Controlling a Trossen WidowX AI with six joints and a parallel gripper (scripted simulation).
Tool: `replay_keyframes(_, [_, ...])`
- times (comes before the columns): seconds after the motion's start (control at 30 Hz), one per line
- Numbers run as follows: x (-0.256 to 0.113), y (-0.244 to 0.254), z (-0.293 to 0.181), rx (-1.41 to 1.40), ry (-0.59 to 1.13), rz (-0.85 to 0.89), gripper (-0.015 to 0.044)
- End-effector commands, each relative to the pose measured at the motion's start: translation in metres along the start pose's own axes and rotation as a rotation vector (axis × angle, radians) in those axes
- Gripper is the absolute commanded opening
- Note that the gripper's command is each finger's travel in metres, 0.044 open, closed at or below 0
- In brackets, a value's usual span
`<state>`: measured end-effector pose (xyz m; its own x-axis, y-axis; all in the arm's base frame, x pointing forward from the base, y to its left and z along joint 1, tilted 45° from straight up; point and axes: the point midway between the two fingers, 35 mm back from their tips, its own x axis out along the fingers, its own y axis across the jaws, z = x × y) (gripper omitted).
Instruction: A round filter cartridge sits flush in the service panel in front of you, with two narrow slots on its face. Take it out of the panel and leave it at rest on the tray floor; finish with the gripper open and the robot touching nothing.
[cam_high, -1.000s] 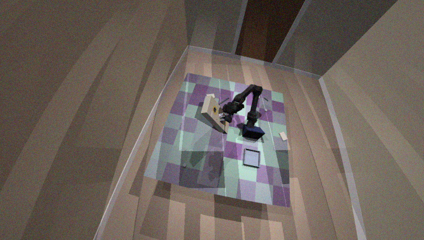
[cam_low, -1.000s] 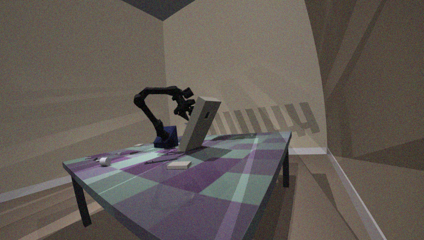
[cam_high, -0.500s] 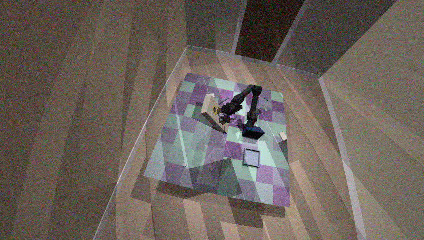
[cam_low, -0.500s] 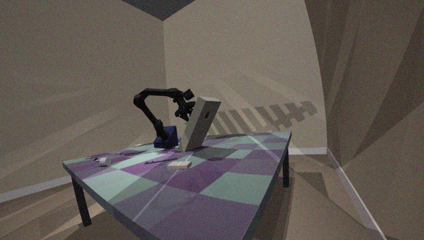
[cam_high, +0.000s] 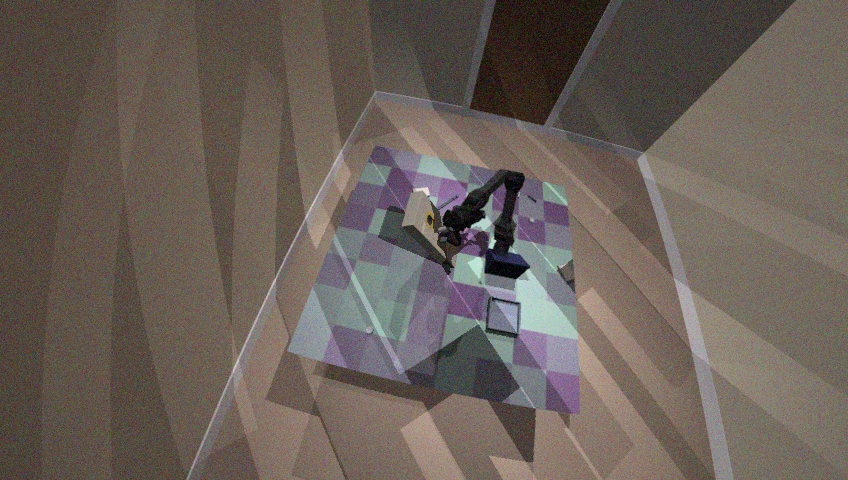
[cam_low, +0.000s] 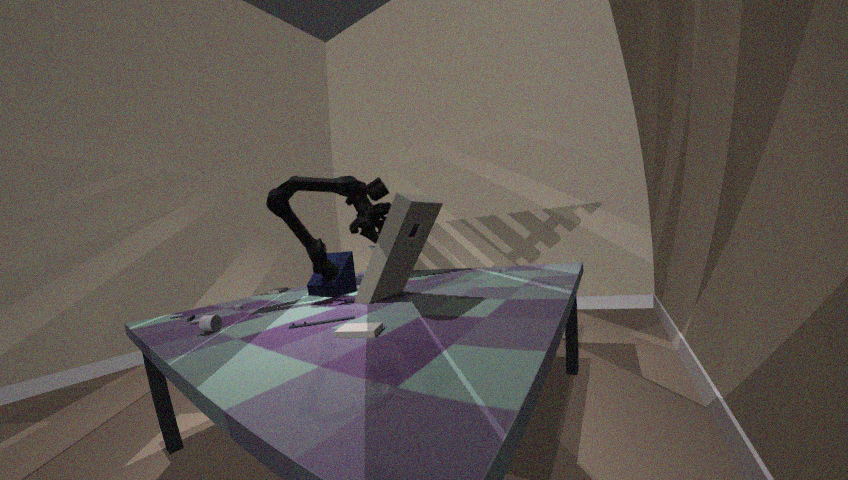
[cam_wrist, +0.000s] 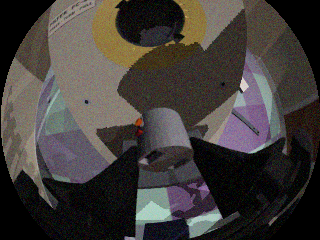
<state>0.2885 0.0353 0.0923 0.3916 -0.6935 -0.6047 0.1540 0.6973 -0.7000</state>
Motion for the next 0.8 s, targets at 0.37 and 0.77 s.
replay_keyframes(0.37, [-0.022,0.002,0.024,0.000,0.001,0.005,0.0000])
replay_keyframes(0.77, [-0.084,0.004,0.027,-0.002,0.004,0.007,0.0000])
